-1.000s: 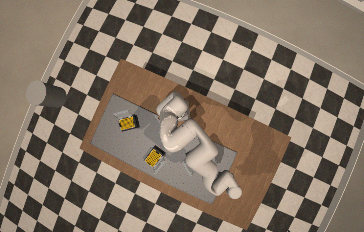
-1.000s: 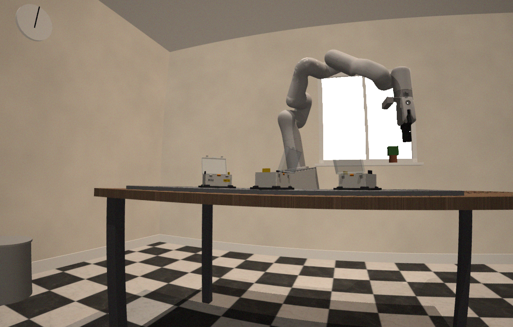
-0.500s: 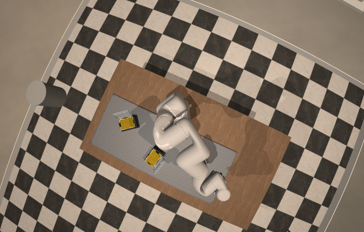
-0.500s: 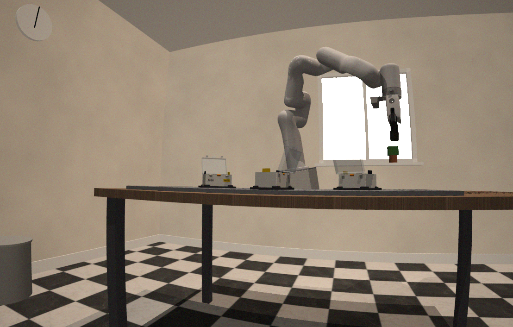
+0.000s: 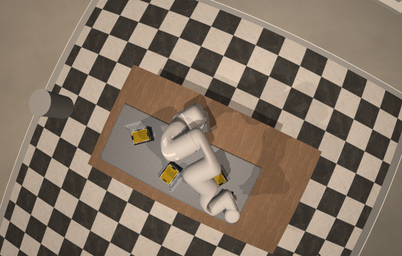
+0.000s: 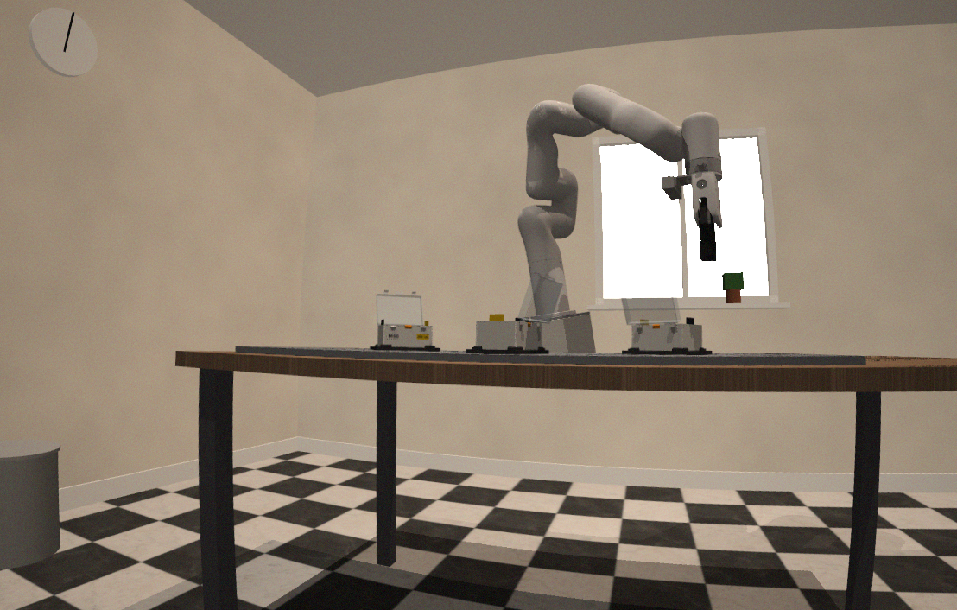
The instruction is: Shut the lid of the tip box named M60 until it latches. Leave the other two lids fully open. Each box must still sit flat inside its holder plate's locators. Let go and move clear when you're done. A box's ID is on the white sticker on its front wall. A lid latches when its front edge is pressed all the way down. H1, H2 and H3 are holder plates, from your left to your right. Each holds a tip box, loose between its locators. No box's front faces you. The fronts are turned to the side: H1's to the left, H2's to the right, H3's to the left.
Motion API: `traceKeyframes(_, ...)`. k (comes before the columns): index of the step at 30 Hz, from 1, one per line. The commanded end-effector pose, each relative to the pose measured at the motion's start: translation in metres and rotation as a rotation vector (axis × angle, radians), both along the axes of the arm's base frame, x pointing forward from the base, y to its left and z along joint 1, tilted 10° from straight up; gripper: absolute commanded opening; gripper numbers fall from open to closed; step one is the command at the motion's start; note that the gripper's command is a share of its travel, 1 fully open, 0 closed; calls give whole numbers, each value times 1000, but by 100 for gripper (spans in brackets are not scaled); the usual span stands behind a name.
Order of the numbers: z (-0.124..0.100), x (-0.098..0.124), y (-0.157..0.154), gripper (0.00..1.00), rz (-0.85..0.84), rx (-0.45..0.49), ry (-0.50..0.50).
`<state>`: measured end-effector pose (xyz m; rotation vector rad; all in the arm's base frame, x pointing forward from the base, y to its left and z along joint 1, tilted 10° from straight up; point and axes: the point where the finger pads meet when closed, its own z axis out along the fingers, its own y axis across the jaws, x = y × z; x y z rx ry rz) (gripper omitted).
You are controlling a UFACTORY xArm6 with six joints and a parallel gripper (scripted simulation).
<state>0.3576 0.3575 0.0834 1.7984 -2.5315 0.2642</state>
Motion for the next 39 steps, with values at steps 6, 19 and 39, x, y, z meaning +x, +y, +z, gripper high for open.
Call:
traceKeyframes(6, 9, 17, -36, 0, 2, 5, -4)
traceKeyframes(19, 15, 30, -66, 0, 2, 5, -4)
traceKeyframes(39, 28, 29, -155, 0, -365, 34, -60)
